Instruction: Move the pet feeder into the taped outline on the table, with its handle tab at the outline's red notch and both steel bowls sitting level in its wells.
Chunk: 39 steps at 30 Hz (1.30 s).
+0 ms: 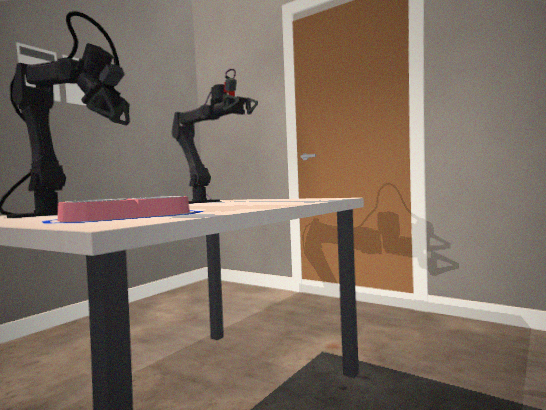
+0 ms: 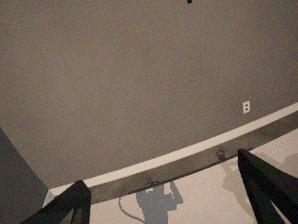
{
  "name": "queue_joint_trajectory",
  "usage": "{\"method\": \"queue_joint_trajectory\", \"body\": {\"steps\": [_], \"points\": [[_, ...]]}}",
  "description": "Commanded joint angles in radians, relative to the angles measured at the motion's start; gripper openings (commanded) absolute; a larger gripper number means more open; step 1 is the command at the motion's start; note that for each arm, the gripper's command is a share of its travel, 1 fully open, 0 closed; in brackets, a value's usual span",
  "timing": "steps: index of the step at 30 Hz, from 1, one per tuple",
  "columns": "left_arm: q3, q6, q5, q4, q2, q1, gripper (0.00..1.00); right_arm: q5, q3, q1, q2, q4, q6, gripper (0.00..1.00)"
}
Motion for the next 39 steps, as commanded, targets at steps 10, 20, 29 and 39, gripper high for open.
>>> {"method": "queue_joint_trajectory", "body": {"steps": [10, 20, 29, 39], "points": [[0.041, -0.011, 0.002, 0.002, -0.018, -0.012, 1.0, -0.07, -0.172, -0.093, -0.285, 0.456, 0.259, 0.47], [0.042, -0.01, 0.0, 0.0, 0.005, 0.0, 1.0, -0.057, -0.261, -0.14, -0.387, 0.606, 0.32, 0.47], [0.042, -0.01, 0.0, 0.003, 0.01, 0.0, 1.0, -0.069, -0.228, -0.131, -0.347, 0.607, 0.319, 0.47], [0.042, -0.01, 0.0, 0.003, 0.01, 0.0, 1.0, -0.069, -0.228, -0.131, -0.347, 0.607, 0.319, 0.47]]}}
